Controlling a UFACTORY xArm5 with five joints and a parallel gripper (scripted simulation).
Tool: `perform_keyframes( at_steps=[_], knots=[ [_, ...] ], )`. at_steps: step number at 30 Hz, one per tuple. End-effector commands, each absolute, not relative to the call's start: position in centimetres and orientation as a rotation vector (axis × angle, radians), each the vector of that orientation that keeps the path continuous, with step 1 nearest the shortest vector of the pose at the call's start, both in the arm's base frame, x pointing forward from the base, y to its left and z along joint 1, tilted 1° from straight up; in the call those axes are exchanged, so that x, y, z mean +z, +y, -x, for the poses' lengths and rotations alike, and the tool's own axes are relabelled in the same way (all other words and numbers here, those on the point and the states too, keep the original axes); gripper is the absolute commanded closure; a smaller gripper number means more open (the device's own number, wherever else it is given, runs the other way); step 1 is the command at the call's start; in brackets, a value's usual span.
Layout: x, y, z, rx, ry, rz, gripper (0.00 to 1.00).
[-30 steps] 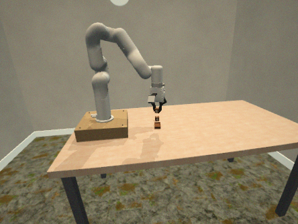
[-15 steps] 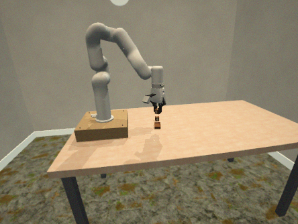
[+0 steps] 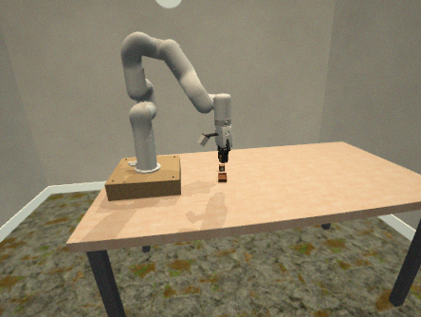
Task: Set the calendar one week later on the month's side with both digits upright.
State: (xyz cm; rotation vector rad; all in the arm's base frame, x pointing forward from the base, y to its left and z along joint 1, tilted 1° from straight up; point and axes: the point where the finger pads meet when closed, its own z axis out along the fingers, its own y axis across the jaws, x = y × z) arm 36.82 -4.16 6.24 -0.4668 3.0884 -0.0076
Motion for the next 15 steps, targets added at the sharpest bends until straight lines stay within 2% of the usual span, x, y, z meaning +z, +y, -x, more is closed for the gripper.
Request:
perform_keyframes(
  at_steps=[1, 15],
  knots=[
    [6.3, -4.9, -36.9, -0.007, 3.114, 0.198, 0.71],
    [6.2, -6.5, -36.7, -0.001, 3.092, -0.415, 0.71]
  ],
)
